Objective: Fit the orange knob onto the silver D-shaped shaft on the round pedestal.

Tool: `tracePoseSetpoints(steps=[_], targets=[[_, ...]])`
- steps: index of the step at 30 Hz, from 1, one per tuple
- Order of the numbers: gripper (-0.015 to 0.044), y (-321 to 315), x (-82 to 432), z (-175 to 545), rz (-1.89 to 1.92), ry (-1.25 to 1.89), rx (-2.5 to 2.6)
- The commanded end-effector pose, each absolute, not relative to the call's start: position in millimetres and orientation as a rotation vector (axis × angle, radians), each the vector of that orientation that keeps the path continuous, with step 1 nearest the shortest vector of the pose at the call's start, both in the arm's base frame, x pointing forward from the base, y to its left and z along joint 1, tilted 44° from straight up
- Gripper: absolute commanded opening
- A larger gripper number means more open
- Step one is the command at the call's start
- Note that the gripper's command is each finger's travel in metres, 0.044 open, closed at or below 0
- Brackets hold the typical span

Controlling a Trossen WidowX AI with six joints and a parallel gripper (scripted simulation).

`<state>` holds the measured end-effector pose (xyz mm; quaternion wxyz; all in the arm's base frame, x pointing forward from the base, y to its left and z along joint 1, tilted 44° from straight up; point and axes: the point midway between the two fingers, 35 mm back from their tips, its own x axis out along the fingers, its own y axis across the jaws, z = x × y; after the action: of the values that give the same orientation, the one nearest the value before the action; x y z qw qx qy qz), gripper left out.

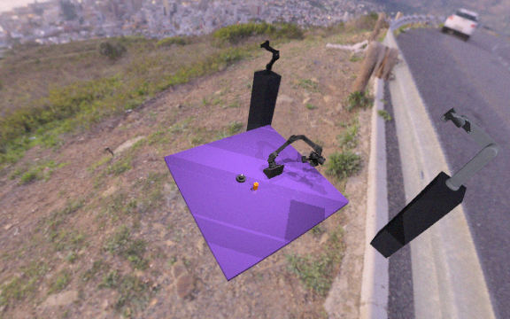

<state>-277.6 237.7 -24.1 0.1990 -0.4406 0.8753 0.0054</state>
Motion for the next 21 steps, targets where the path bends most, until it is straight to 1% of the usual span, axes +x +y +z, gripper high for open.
tracePoseSetpoints(steps=[1,2,5,7,17,19,21], targets=[[0.0426,237.0,-278.0,-23.8,0.035,2.432,-1.245],[0.044,235.0,-279.1,-22.9,0.095,2.382,-1.282],[0.044,231.0,-286.7,-16.2,0.438,2.065,-1.434],[0.044,233.3,-290.9,-11.4,0.579,1.915,-1.468],[0.044,235.4,-289.2,-10.8,0.599,1.895,-1.47],[0.044,247.9,-271.4,-11.3,0.633,1.887,-1.459],[0.044,264.8,-243.0,-11.9,0.68,1.872,-1.443]])
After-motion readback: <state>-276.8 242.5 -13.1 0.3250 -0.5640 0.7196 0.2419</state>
